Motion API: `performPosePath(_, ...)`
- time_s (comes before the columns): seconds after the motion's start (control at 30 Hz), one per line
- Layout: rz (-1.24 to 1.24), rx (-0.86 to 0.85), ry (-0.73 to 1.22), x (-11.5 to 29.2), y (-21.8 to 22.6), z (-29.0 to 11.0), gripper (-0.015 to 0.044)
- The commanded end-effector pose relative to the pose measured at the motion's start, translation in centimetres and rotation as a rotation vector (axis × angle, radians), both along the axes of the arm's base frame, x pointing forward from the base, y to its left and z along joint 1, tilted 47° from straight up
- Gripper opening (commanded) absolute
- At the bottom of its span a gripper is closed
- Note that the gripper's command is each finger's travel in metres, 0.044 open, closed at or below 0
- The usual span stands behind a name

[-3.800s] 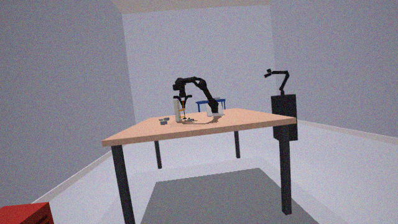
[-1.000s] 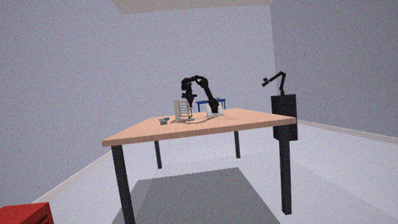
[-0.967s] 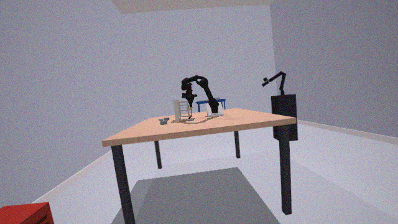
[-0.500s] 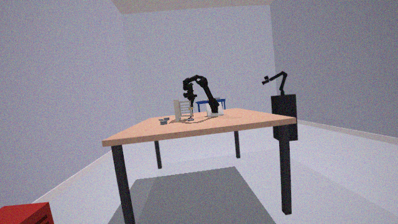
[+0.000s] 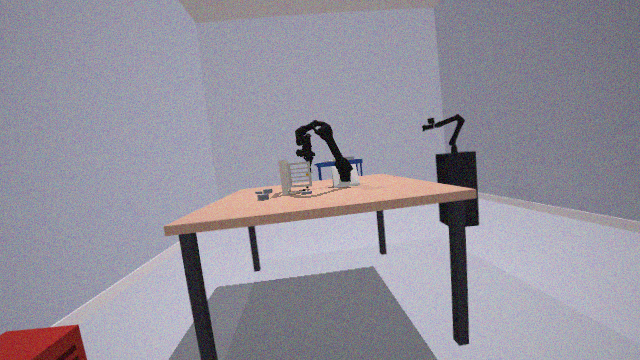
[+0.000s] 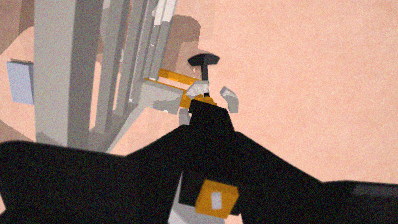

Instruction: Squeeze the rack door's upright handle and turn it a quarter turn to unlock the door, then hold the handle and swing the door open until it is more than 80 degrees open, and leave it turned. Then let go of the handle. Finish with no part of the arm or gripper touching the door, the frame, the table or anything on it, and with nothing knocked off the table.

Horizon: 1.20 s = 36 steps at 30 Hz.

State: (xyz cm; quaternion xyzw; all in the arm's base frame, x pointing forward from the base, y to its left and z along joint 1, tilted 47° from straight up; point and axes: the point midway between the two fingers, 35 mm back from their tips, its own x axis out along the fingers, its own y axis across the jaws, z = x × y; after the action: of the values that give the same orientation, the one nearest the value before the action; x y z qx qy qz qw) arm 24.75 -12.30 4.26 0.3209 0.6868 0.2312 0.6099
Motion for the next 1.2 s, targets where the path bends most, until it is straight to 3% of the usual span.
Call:
performPosePath(0.0,0.056,0.003,-0.056,0.1,-0.6,-0.6,0.0014)
performPosePath(0.63,0.284,0.017,-0.295,1.4,-3.6,-3.9,0.0014)
performPosePath(1.1,0.291,0.017,-0.303,1.4,-3.7,-4.0,0.0014)
performPosePath(1.17,0.291,0.017,-0.303,1.4,-3.7,-4.0,0.0067)
